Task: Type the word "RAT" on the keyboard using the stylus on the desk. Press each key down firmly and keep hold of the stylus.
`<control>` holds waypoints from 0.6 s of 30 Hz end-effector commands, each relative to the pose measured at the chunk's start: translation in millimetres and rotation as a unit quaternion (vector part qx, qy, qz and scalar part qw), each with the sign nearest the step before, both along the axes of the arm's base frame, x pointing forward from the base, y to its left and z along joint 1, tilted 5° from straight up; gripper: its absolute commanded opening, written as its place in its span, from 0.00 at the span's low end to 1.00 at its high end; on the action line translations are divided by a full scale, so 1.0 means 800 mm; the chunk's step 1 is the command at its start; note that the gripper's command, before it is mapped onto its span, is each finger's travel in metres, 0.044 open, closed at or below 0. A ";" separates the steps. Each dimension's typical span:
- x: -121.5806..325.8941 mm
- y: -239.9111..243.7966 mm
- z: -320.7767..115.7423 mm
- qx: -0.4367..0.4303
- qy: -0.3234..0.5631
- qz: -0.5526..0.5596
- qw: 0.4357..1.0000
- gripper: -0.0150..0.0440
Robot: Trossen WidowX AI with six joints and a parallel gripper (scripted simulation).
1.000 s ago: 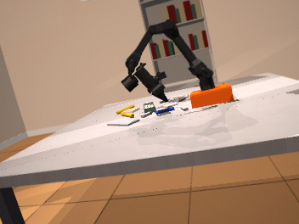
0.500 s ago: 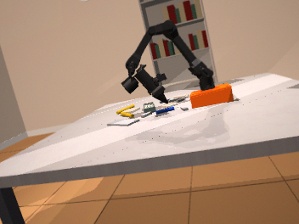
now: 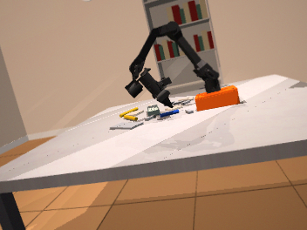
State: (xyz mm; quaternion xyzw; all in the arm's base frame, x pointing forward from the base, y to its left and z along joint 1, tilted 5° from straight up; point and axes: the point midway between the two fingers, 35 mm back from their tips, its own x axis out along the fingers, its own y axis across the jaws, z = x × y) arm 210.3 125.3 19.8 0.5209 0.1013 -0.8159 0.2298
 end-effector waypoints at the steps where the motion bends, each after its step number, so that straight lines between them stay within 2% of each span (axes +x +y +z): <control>1: -0.001 0.000 -0.006 0.001 0.004 0.001 1.000 0.51; 18: 0.000 0.000 -0.018 0.001 0.004 0.001 1.000 0.51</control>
